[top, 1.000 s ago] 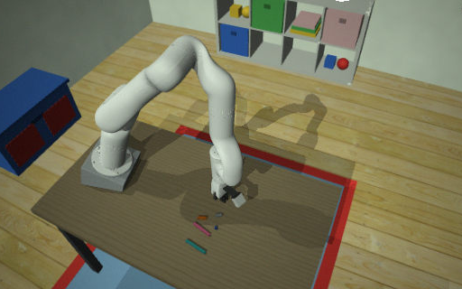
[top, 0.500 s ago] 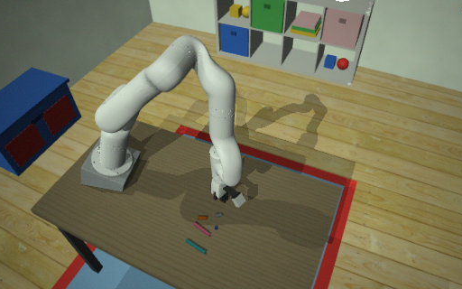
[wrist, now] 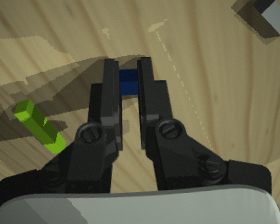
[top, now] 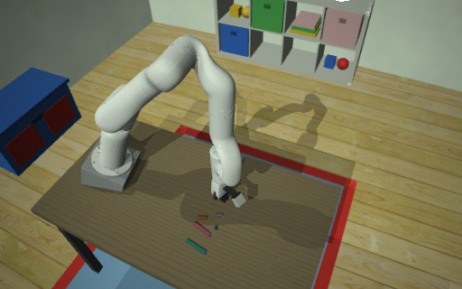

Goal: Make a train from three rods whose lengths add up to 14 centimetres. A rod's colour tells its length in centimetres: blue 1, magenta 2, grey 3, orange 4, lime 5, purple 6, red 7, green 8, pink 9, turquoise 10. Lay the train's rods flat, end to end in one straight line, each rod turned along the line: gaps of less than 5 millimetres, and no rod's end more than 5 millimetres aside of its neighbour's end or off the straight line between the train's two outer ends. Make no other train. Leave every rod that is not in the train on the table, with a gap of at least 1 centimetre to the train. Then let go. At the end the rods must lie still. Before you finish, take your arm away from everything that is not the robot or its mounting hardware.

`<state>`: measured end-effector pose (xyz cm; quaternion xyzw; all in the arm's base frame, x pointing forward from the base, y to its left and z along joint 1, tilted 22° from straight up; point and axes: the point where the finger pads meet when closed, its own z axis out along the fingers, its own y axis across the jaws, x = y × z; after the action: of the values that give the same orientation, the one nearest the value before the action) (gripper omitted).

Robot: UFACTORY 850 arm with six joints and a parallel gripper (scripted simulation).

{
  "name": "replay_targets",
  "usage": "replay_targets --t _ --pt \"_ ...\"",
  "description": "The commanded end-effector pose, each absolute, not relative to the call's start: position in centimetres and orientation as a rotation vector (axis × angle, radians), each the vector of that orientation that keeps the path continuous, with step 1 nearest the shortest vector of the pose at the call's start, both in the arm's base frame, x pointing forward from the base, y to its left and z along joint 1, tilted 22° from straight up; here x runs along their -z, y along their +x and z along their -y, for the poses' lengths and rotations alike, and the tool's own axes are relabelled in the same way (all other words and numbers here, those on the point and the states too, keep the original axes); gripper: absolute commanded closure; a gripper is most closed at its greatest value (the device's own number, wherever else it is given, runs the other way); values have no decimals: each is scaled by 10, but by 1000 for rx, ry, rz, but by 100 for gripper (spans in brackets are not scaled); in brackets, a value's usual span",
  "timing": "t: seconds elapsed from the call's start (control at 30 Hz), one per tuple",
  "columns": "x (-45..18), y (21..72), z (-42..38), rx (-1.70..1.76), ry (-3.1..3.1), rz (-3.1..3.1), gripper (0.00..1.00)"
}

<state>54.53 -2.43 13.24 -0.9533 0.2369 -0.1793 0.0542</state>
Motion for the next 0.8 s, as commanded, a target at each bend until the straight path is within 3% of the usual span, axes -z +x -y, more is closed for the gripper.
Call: replay_targets --t 0.0,0.77 --pt "-133 546 24 547 -2895 -719 96" --pt "-142 542 25 547 -2895 -719 96"
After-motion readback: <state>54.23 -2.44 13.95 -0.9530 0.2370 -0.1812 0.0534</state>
